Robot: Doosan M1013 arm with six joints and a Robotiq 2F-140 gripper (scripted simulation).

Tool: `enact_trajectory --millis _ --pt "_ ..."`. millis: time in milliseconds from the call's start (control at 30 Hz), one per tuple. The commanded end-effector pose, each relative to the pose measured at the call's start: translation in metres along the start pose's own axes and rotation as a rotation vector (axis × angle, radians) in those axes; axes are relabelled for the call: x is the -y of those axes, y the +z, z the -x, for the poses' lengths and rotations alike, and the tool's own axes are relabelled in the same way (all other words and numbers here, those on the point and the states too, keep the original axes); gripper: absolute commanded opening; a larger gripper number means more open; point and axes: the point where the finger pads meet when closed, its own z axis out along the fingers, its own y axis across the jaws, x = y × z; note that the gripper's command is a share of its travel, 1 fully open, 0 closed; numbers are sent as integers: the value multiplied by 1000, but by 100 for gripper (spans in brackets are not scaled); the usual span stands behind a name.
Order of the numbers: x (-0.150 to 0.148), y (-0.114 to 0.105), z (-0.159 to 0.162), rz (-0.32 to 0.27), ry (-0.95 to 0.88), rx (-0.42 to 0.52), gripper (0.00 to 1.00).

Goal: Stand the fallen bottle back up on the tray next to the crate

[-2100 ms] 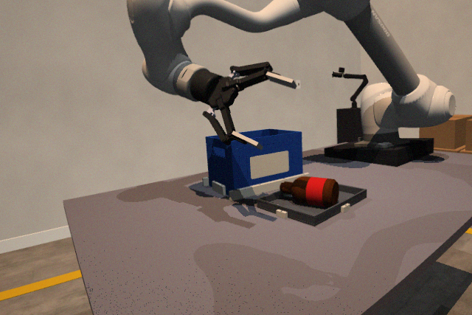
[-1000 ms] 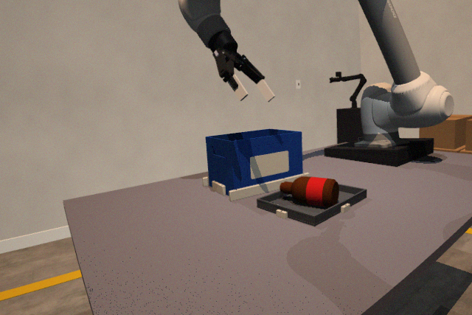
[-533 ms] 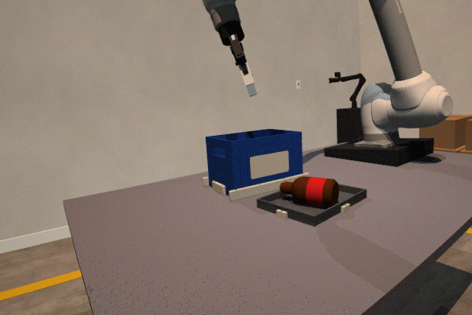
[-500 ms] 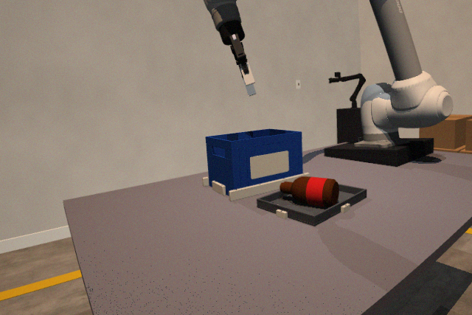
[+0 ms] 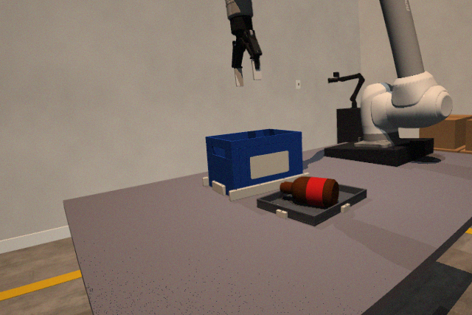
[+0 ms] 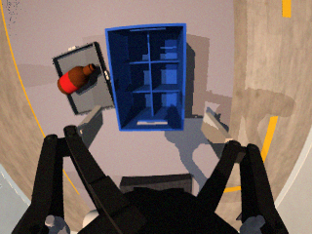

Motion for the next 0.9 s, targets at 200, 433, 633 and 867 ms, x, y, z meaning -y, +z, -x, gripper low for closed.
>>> enact_trajectory --millis 200,433,633,867 --pt "68 47 -15 27 331 -10 100" --pt "108 74 -18 39 502 -18 100" --pt "144 98 -19 47 649 -28 100" --pt "191 129 -15 54 838 -45 100"
